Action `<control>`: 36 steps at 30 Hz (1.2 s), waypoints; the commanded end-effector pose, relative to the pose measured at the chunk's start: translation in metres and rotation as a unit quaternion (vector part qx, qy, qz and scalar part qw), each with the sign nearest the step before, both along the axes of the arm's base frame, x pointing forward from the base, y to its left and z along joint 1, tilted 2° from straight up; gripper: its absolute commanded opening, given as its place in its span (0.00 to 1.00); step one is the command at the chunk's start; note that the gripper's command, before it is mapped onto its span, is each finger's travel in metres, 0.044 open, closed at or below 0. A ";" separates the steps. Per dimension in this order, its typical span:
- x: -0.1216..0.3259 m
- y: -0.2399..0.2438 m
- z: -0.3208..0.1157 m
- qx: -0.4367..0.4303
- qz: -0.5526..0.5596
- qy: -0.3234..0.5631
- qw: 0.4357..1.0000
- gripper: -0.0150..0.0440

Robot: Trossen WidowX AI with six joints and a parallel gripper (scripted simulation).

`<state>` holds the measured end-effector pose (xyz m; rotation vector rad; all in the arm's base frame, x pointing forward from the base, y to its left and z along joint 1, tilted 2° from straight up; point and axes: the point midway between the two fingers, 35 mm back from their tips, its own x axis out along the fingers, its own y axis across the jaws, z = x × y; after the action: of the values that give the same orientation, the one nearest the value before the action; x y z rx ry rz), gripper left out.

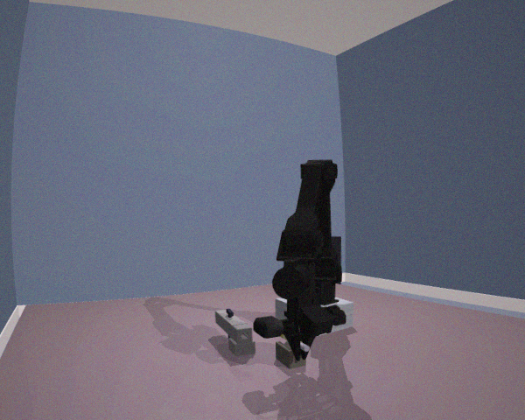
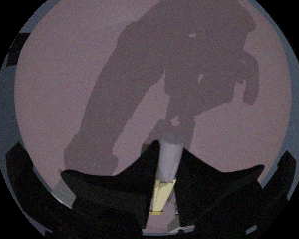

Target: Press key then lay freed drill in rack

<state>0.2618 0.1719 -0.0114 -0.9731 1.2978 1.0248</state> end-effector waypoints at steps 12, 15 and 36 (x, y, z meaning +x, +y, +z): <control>-0.001 0.000 -0.018 0.000 -0.001 0.002 1.000 0.25; -0.002 0.000 -0.021 0.000 -0.001 0.002 1.000 0.25; -0.002 0.003 -0.017 0.005 0.000 0.000 1.000 0.88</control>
<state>0.2603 0.1752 -0.0288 -0.9665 1.2917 1.0296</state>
